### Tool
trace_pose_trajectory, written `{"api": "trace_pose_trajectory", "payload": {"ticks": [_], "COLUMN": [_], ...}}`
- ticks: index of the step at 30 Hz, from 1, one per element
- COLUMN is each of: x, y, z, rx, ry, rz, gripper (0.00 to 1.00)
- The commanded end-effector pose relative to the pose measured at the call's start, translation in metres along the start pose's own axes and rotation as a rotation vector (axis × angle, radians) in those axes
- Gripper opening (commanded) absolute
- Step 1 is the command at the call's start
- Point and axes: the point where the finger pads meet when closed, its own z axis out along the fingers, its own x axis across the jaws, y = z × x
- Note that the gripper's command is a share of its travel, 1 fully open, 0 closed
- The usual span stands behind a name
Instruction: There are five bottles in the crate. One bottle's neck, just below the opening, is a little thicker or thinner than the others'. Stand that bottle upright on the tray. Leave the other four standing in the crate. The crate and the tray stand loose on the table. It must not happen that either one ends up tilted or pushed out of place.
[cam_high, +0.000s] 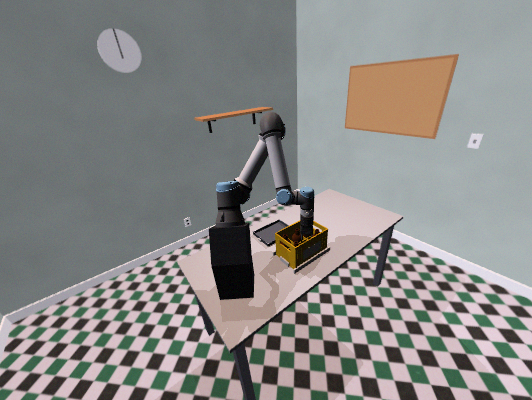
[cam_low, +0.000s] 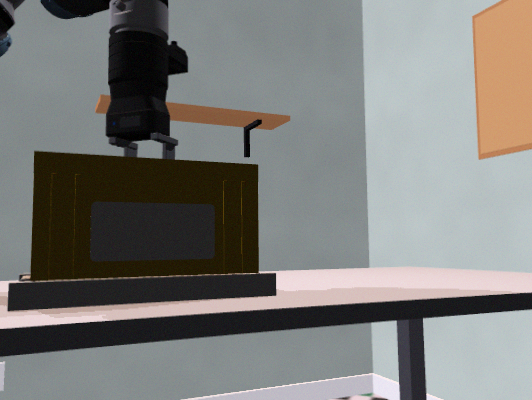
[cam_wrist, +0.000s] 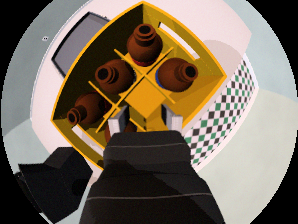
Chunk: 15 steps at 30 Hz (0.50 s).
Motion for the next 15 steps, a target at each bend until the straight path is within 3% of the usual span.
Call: {"api": "trace_pose_trajectory", "payload": {"ticks": [1,7,8,15], "x": [0.0005,0.0005,0.0005,0.0005], "y": [0.0000,0.0000,0.0000,0.0000], "z": [-0.0004,-0.0004,-0.0004,-0.0004], "rx": [0.000,0.000,0.000,0.000], "ry": [0.001,0.001,0.001,0.001], "rz": [0.000,0.000,0.000,0.000], "gripper": [1.00,1.00,0.00,0.00]}}
